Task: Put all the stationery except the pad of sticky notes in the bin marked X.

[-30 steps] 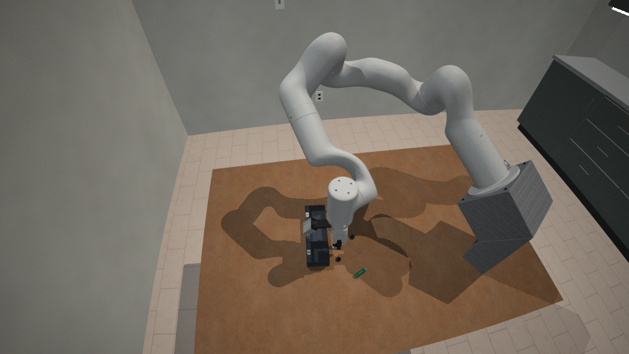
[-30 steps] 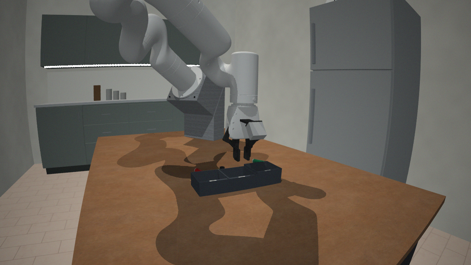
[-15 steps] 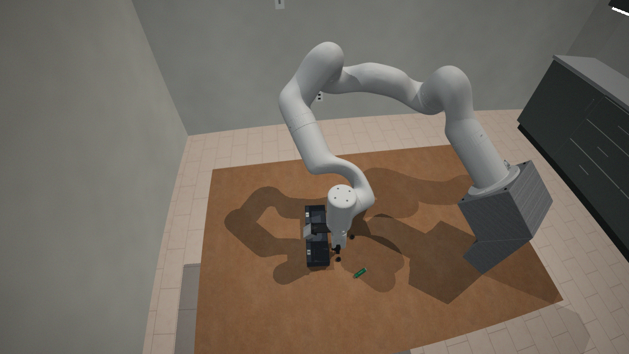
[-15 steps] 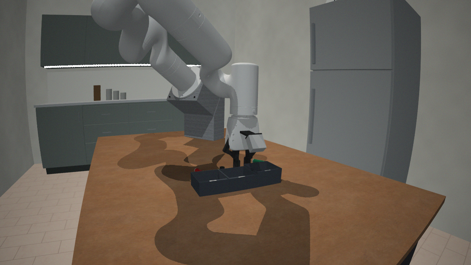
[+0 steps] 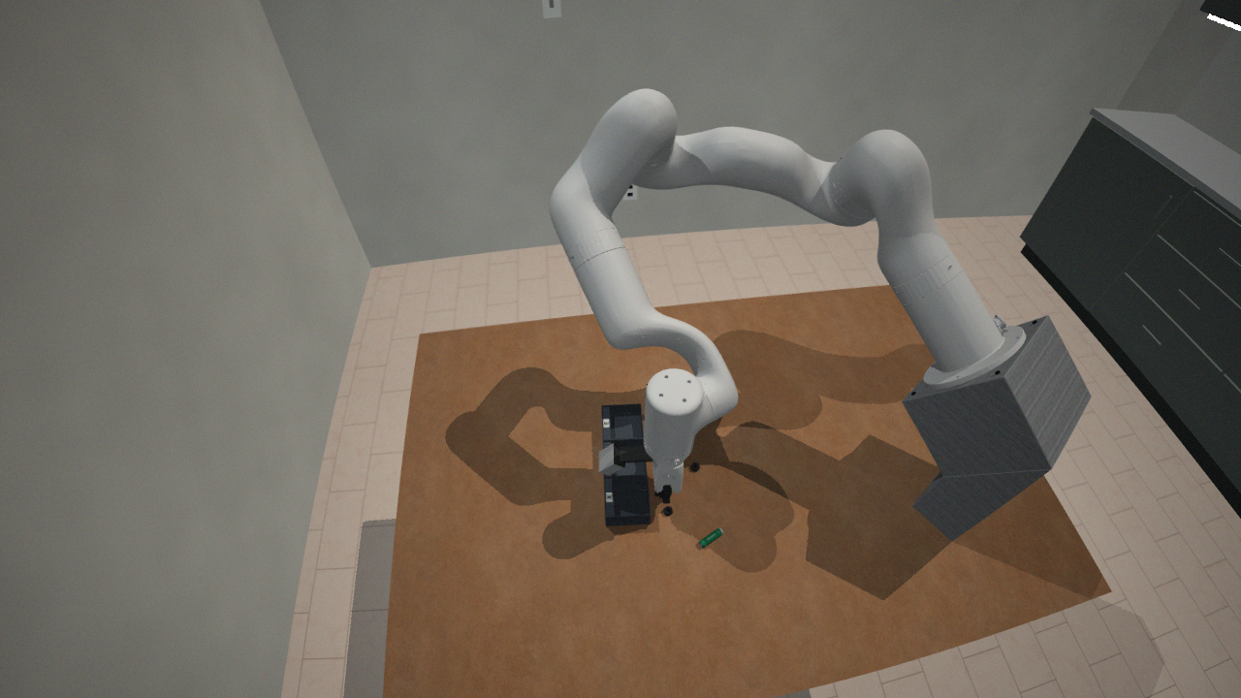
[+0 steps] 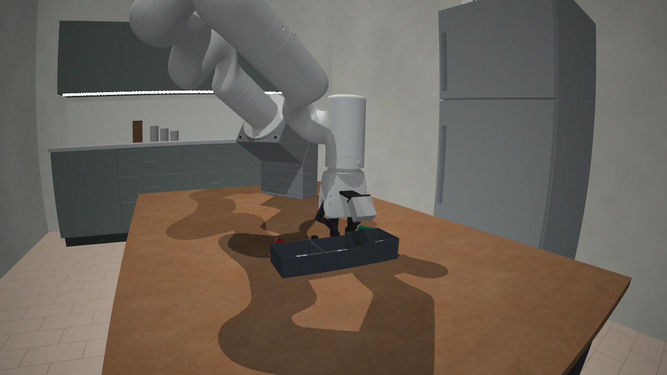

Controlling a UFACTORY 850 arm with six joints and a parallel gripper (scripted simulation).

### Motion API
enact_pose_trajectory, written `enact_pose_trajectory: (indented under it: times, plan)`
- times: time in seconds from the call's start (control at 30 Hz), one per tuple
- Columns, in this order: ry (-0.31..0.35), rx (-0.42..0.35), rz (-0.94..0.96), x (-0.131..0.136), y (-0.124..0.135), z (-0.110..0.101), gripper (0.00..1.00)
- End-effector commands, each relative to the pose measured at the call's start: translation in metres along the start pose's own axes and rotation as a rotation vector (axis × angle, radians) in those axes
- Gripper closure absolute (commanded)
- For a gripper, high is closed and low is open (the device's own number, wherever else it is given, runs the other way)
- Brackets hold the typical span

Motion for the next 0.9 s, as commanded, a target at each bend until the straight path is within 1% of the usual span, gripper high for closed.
enact_pose_trajectory:
  times: [0.0, 0.23, 0.27, 0.87]
  plan:
    - [0.0, 0.001, 0.0, -0.0001, -0.0004, 0.0001, 0.71]
    - [0.0, 0.001, 0.0, -0.0001, -0.0004, 0.0, 0.71]
    - [0.0, 0.001, 0.0, -0.0001, -0.0004, 0.0, 1.0]
    - [0.0, 0.001, 0.0, -0.0001, -0.0004, 0.0, 1.0]
Point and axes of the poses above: the point where the finger pads meet when closed, its own z axis out along the fingers, its own x axis across the jaws, y = z × x, the point moved 7 cm from there along -z, back along the fingers, and after that the axes turned 12 degrees about -z, right-handed, at the moved point
